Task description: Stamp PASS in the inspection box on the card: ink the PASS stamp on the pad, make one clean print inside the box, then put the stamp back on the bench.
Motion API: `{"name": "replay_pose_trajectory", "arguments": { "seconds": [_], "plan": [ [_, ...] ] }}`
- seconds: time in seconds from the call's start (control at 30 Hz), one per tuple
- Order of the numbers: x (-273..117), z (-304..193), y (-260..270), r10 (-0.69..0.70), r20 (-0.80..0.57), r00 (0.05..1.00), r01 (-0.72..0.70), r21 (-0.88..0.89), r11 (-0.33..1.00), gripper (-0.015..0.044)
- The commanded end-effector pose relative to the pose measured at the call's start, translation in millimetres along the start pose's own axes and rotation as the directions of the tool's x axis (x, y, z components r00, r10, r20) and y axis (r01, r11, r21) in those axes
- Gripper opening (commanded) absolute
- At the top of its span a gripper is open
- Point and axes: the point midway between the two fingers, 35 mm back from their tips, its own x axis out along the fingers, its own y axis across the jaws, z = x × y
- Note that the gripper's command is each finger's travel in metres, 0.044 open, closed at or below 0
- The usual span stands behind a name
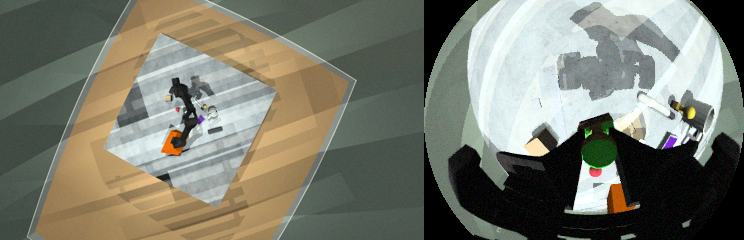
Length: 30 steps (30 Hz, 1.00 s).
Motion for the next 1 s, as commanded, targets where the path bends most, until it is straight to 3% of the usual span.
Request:
{"name": "replay_pose_trajectory", "arguments": {
  "seconds": [0.0, 0.97],
  "plan": [
    [-5.9, 1.5, -23.5, 0.01, 0.005, 1.0, -0.01, 0.009, 1.0, 0.0],
    [-12.6, -45.4, -156.8, 0.013, 0.004, 1.0, -0.013, 0.004, 1.0, 0.0]
  ]
}}
